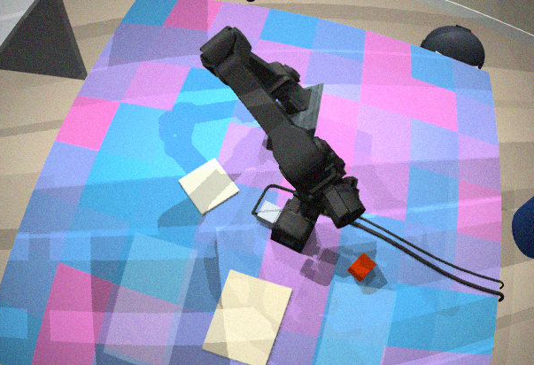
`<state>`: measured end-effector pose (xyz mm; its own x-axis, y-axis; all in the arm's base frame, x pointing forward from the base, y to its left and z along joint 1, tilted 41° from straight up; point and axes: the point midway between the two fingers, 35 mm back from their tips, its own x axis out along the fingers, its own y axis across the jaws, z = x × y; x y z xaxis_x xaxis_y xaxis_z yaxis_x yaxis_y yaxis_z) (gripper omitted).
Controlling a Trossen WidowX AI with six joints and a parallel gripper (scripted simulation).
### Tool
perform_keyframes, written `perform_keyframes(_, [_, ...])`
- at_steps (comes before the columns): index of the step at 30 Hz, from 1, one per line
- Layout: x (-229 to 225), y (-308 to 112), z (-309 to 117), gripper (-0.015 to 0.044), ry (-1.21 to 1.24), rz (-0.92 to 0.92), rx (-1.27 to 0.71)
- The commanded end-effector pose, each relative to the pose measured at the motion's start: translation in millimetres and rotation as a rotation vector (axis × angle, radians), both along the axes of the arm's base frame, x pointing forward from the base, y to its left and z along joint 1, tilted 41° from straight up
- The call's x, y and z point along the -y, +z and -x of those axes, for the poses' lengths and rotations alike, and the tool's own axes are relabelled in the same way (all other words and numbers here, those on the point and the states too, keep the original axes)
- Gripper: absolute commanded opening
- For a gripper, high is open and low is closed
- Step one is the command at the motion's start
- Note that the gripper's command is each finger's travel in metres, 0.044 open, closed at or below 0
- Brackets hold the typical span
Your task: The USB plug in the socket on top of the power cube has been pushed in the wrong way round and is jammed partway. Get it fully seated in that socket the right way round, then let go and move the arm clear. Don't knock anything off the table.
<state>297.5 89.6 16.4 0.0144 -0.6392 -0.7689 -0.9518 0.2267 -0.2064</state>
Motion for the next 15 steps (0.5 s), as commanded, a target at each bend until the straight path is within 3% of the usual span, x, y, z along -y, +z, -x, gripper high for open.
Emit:
perform_keyframes(1, [-0.1,-1.2,0.3,0.0,0.003,-0.007,-0.005])
perform_keyframes(15, [0.5,-2.9,-0.1,0.0,0.008,-0.016,-0.005])
